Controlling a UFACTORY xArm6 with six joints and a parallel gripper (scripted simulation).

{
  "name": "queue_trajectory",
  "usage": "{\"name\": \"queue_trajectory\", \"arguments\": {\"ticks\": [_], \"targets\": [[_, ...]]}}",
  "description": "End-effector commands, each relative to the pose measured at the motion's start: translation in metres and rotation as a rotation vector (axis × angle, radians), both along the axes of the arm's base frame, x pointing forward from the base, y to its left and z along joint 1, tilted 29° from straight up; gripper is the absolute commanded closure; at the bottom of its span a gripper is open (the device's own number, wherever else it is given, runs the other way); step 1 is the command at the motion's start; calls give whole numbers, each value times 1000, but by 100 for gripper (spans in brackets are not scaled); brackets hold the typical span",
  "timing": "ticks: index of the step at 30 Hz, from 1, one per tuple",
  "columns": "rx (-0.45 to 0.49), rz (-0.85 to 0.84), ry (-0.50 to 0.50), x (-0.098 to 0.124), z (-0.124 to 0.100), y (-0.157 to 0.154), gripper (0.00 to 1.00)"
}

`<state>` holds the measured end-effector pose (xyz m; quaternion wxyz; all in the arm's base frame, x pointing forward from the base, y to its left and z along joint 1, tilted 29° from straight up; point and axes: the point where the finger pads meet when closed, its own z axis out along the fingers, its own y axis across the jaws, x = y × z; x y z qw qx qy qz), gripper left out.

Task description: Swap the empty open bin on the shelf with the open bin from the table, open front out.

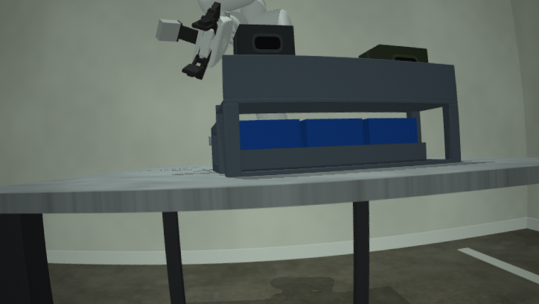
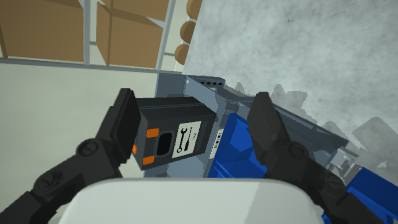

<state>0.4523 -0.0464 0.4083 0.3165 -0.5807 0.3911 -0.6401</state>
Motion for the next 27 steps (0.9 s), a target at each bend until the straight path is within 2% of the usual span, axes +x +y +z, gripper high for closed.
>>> {"name": "queue_trajectory", "arguments": {"ticks": [1,27], "targets": [[34,-37,12,-4,0,4,0],[202,-136,74,-23,-11,20,0]]}}
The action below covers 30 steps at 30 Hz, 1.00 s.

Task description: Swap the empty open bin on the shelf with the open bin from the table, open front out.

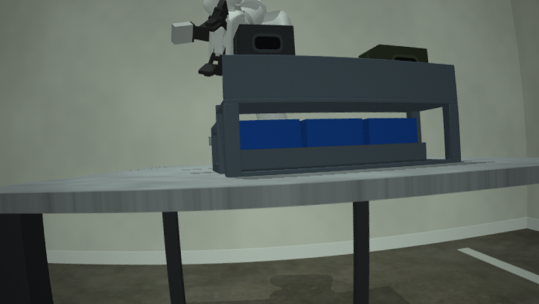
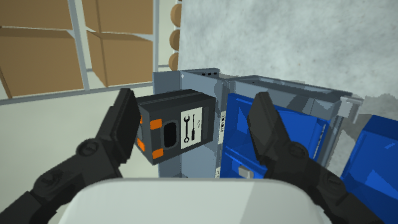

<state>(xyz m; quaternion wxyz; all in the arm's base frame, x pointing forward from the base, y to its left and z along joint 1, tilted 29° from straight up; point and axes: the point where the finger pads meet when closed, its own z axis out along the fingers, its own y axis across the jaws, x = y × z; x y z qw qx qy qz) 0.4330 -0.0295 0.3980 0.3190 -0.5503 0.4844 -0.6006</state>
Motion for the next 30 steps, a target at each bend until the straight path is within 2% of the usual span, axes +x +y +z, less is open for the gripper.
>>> {"name": "queue_trajectory", "arguments": {"ticks": [1,30], "targets": [[28,-32,11,-3,0,3,0],[184,-120,65,-20,-8,18,0]]}}
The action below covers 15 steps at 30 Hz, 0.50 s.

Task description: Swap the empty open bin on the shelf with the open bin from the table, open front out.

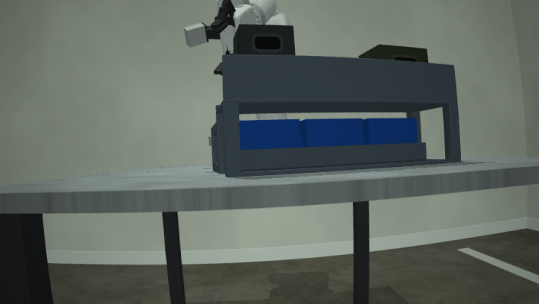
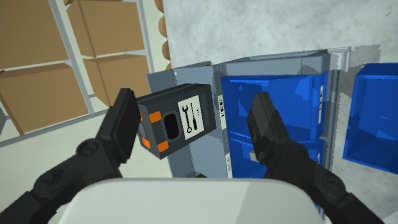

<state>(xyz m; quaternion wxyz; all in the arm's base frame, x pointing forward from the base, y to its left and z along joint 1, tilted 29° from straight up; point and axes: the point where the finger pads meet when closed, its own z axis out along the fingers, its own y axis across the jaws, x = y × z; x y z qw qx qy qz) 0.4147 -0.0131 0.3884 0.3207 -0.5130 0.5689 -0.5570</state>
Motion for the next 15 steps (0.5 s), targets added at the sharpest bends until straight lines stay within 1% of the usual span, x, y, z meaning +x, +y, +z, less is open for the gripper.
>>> {"name": "queue_trajectory", "arguments": {"ticks": [1,8,15], "targets": [[22,-25,14,-3,1,3,0],[73,-53,39,-9,-4,7,0],[150,-97,63,-17,-6,15,0]]}}
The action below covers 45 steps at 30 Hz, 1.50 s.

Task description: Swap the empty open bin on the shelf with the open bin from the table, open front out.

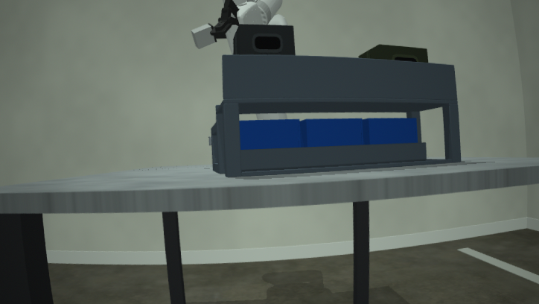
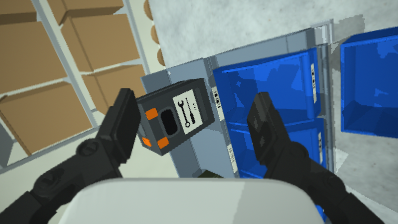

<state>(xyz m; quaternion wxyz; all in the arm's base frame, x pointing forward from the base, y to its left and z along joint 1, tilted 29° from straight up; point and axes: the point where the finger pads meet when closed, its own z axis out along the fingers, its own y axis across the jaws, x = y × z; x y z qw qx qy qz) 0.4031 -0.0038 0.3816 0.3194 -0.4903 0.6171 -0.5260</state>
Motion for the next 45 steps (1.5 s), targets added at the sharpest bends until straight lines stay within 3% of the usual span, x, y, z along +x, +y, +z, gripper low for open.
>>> {"name": "queue_trajectory", "arguments": {"ticks": [1,19,45], "targets": [[47,-40,25,-5,0,5,0],[259,-158,111,-30,-14,25,0],[691,-409,287,-81,-43,67,0]]}}
